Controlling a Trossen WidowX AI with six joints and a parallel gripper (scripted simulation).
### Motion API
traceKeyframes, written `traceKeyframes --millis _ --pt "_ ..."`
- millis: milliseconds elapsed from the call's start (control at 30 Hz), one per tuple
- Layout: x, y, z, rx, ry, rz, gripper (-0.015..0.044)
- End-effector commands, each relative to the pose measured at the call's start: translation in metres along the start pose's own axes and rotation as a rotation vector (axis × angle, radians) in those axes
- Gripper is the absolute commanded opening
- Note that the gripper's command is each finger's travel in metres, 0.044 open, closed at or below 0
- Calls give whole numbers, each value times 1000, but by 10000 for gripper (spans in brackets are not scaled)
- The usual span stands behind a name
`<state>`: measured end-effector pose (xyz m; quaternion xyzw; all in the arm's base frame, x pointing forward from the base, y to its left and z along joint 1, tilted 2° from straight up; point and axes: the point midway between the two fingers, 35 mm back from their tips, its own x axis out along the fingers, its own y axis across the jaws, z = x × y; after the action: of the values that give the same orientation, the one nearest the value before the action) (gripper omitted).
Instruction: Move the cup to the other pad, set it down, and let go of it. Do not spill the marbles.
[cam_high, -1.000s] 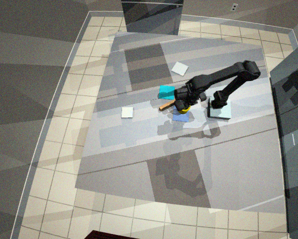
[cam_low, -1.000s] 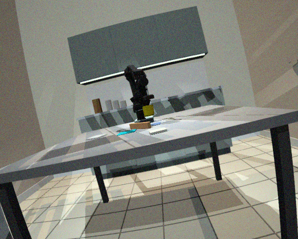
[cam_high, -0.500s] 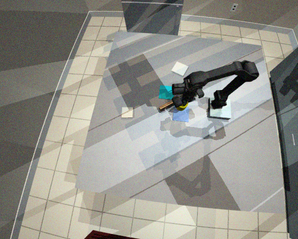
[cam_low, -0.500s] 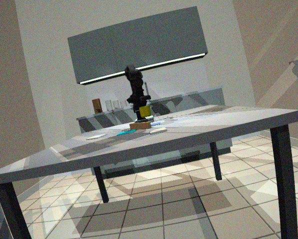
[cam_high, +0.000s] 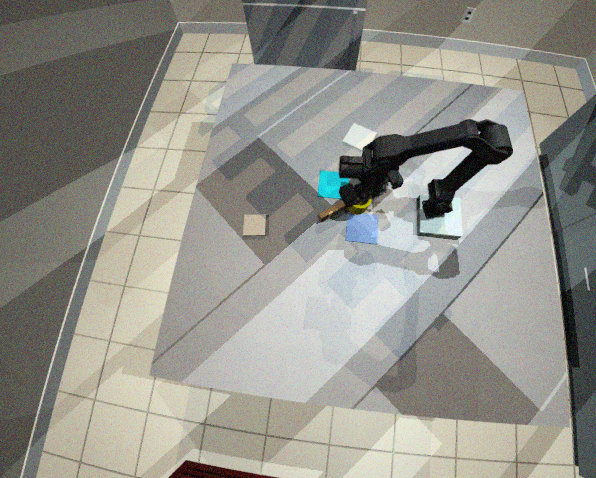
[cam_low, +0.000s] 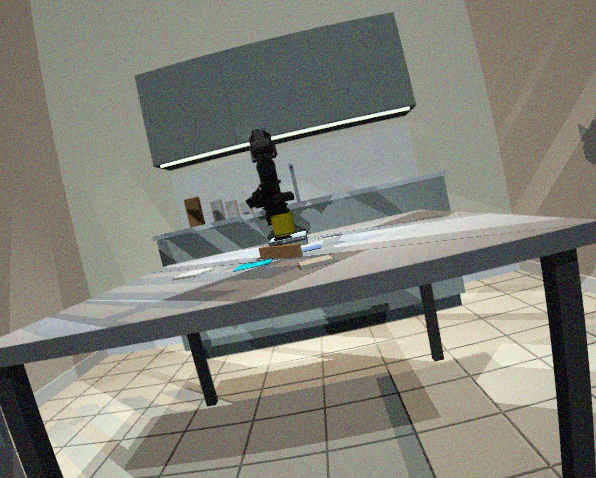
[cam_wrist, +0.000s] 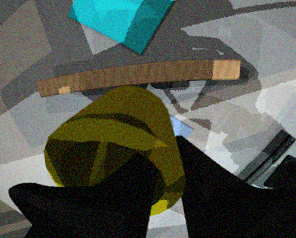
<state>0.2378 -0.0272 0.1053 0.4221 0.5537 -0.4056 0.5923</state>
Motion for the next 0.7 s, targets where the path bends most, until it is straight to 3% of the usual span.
traceKeyframes --millis 0,667 --pt "-1 3 7 -5 1 9 0" --pt "-3 6 51 -5 -4 9 0"
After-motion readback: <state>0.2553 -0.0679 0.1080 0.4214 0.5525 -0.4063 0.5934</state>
